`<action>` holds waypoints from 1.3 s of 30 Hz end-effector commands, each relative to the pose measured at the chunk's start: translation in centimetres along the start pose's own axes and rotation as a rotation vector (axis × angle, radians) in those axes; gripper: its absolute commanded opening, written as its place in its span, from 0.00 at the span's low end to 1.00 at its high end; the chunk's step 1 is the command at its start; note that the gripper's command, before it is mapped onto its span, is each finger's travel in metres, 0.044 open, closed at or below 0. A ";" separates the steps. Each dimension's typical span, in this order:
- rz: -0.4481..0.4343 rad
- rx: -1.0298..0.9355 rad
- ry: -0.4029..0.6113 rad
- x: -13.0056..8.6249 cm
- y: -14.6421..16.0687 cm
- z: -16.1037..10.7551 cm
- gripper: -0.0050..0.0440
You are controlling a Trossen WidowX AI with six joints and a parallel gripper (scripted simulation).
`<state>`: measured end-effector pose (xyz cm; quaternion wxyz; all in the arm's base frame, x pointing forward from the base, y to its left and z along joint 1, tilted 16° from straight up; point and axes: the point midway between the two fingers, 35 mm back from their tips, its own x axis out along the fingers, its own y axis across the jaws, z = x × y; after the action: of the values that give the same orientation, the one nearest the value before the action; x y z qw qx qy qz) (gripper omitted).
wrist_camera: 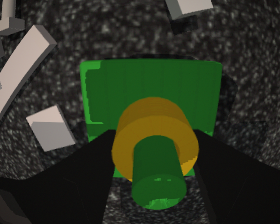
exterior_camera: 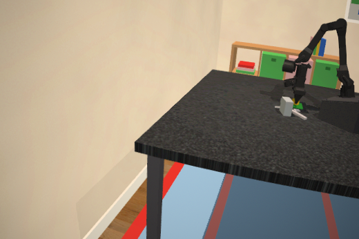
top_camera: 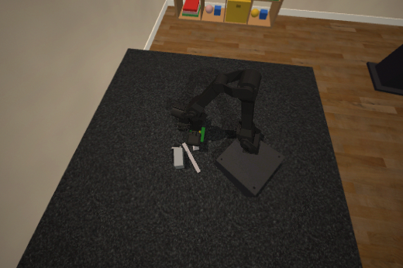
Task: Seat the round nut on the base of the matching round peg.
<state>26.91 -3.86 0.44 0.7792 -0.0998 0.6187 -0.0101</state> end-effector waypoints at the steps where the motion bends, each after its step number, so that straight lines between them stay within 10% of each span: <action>1: 0.001 -0.007 -0.001 0.3 0.0 0.0 0.10; 14: 0.000 -0.001 0.001 0.2 0.0 0.0 0.10; 27: 0.000 -0.001 0.001 0.2 0.0 0.0 0.63; 39: 0.000 -0.001 0.001 0.2 0.0 0.0 0.63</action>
<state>26.98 -3.90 0.23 0.7788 -0.1001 0.6192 -0.0099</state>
